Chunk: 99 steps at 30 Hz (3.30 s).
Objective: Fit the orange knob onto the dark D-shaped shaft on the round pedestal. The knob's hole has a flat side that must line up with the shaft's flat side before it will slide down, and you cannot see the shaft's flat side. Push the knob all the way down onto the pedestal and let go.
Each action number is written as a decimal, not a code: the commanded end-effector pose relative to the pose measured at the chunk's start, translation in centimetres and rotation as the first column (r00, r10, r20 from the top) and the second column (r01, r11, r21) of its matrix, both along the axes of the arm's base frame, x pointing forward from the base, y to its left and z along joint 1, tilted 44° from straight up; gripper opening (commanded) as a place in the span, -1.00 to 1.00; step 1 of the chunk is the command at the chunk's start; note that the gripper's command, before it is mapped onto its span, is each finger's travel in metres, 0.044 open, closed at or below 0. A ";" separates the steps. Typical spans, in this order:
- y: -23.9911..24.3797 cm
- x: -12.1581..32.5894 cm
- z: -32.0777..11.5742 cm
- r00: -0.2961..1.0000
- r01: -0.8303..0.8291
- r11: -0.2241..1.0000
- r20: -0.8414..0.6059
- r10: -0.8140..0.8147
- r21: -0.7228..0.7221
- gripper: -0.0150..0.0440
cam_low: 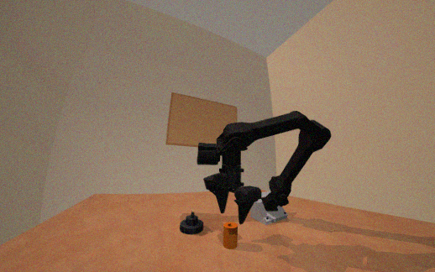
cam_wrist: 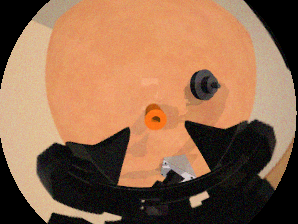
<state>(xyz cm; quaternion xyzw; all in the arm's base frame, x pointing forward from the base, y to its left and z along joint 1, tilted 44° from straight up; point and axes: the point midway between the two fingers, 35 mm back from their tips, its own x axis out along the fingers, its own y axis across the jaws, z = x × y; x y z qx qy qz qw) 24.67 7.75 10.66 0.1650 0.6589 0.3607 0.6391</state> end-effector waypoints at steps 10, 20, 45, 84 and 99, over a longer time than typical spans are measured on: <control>1.4 -0.1 -1.4 1.000 0.006 1.000 0.003 -0.006 0.001 1.00; 2.5 -0.2 -2.6 1.000 0.006 1.000 0.003 -0.006 0.001 1.00; 5.0 -0.8 -5.0 1.000 0.005 1.000 0.003 -0.005 0.006 0.91; -2.6 1.2 2.6 1.000 0.007 1.000 0.003 -0.007 -0.008 -0.49; -5.0 1.7 4.3 1.000 0.010 1.000 -0.001 -0.010 -0.003 -0.49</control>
